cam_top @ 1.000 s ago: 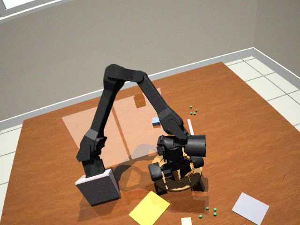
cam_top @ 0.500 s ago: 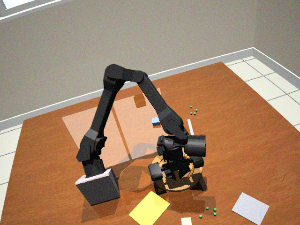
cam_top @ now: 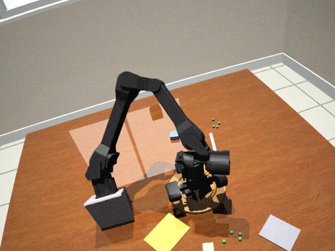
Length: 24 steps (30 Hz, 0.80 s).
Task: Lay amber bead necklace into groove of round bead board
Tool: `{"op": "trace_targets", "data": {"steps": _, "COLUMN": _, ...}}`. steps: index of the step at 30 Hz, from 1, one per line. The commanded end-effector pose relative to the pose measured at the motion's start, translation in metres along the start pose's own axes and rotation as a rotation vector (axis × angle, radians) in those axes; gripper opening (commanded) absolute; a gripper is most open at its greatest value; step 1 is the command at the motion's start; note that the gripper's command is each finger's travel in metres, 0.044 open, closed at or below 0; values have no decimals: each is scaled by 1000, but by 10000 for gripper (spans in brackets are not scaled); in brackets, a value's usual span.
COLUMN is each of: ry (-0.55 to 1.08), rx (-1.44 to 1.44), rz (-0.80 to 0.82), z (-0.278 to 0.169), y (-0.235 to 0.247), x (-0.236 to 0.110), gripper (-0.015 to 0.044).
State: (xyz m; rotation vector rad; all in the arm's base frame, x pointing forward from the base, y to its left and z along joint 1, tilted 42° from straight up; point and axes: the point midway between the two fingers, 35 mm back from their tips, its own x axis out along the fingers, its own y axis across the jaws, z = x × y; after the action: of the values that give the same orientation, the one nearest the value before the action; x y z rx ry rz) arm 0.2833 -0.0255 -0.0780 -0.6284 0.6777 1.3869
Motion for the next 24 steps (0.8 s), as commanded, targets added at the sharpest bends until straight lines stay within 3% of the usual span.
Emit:
{"op": "trace_targets", "data": {"steps": 1, "ry": 0, "rx": 0, "rz": 0, "z": 0, "y": 0, "x": 0, "gripper": 0}}
{"op": "trace_targets", "data": {"steps": 24, "ry": -4, "rx": 4, "rz": 0, "z": -9, "y": 10, "x": -6, "gripper": 0}}
